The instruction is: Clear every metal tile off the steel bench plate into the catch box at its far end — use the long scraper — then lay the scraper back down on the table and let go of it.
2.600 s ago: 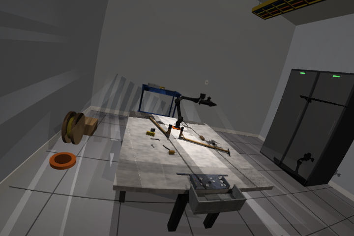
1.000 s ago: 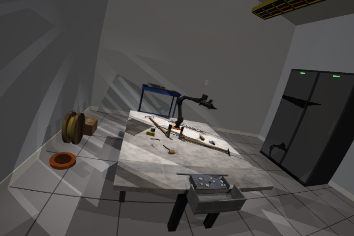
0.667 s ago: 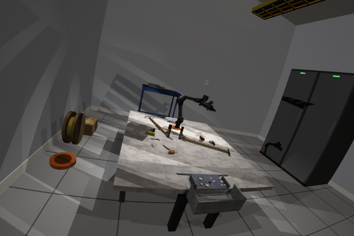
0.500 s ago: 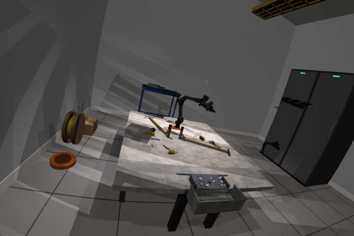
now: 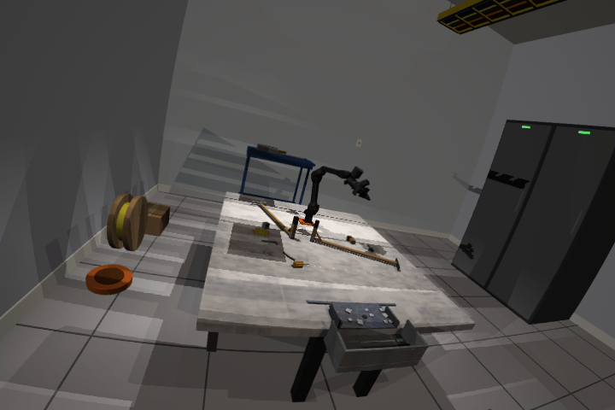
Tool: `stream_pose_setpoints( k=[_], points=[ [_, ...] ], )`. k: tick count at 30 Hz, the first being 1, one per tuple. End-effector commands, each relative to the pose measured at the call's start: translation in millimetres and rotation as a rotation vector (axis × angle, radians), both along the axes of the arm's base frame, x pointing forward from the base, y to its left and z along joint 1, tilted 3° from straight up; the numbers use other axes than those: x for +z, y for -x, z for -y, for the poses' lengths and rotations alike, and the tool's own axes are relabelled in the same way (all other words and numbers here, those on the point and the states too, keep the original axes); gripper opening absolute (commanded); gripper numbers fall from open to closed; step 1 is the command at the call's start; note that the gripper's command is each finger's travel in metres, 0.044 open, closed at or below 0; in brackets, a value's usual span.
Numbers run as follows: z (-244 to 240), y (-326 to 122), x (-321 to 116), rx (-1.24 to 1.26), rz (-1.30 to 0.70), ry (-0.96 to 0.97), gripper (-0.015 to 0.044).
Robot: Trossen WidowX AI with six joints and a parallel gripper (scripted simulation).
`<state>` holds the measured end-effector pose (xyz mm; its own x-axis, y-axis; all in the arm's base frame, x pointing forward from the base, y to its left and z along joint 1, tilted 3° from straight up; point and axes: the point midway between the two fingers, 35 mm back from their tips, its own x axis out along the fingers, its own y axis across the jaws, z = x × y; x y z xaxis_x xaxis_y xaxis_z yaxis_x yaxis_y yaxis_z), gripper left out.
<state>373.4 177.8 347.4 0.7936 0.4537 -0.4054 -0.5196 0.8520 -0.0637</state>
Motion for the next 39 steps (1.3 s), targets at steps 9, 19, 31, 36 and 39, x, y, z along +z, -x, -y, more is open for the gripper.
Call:
stream_pose_setpoints(
  k=[9, 19, 31, 36, 39],
  points=[
    [43, -21, -18, -0.107, -0.086, 0.067, 0.0000],
    [81, -32, -35, -0.190, -0.174, 0.117, 0.0000],
    [125, -39, -54, -0.274, -0.285, 0.170, 0.0000],
    [144, -39, -62, -0.308, -0.334, 0.188, 0.0000],
    [155, -39, -66, -0.327, -0.363, 0.198, 0.0000]
  ],
)
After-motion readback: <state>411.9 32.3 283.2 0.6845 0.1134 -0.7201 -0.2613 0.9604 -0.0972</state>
